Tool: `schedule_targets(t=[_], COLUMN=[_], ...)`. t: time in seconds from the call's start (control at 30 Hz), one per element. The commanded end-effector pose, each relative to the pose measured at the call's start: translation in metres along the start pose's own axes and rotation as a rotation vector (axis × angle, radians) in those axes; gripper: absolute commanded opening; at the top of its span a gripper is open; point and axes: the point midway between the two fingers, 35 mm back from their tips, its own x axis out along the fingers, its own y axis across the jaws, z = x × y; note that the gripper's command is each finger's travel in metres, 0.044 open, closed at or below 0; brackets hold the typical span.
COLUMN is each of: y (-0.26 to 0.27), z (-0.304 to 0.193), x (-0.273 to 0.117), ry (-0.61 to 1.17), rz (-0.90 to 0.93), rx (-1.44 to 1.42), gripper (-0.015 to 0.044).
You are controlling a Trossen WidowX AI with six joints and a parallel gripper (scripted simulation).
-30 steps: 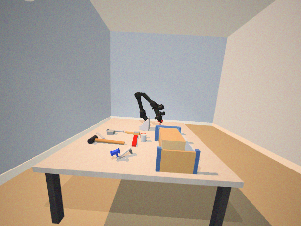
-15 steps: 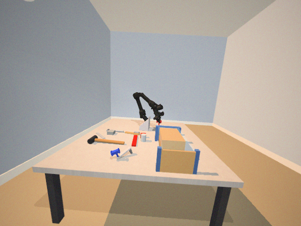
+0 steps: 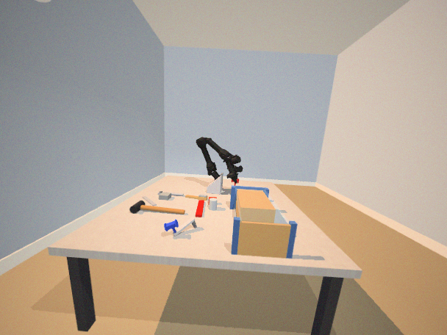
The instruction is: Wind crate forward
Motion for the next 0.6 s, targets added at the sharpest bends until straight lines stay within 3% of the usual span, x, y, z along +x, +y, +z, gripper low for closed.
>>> schedule_targets(t=[0.0,0.57], y=[-0.017,-0.044], z=[-0.002,0.004], x=[-0.001,0.001], ry=[0.013,0.013], rz=[-0.044,-0.047], rx=[0.013,0.013], gripper=[0.0000,0.0000])
